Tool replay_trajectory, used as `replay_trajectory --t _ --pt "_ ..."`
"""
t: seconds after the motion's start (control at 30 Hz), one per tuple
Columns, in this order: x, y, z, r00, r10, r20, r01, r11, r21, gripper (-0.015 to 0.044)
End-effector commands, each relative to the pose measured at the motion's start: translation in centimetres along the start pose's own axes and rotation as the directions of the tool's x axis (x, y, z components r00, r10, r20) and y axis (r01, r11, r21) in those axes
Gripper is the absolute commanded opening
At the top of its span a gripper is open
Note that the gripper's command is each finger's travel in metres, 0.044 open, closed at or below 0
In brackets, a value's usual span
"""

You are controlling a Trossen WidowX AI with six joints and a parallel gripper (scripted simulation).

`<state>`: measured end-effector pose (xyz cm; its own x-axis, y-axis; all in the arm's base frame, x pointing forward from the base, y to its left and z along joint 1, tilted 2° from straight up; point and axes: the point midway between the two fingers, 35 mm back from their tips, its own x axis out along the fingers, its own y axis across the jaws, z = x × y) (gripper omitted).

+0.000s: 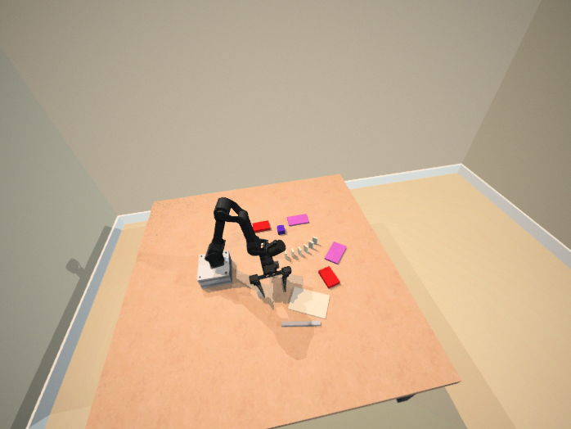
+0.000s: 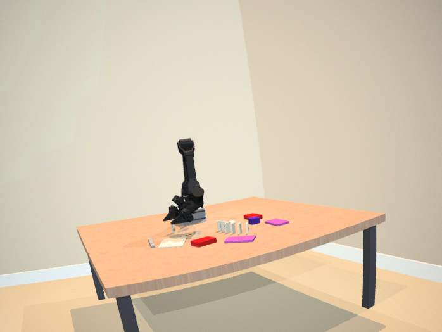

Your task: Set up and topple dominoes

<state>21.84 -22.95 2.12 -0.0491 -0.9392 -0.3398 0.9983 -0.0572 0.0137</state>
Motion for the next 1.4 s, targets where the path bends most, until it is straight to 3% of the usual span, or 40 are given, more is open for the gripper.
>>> replay_trajectory --t 0.0,0.13,0.27,0.37,0.53,0.97,1.2,1.37 --pt "2.3 0.2 0.0 0.954 -0.01 -0.301 -0.02 0.995 -0.095 0.044" --pt "2.3 -1.6 0.6 0.821 -0.035 -0.57 -0.028 0.994 -0.101 0.044" --pt "0.1 -4.1 2.1 0.605 -0.028 -0.795 -0.008 0.999 -0.041 0.044" --pt "-1.6 -5.1 3.4 0.489 0.003 -0.872 0.016 1.0 0.013 0.044" --pt "-3.5 -6.2 4.3 0.381 0.02 -0.925 0.048 0.998 0.042 0.044" --pt "-3.6 -6.4 4.3 0.369 0.023 -0.929 0.052 0.998 0.046 0.044" --pt "-1.5 -6.2 -1.1 0.369 0.023 -0.929 0.052 0.998 0.045 0.044" --pt "-1.4 -6.2 -1.7 0.369 0.023 -0.929 0.052 0.998 0.045 0.044"
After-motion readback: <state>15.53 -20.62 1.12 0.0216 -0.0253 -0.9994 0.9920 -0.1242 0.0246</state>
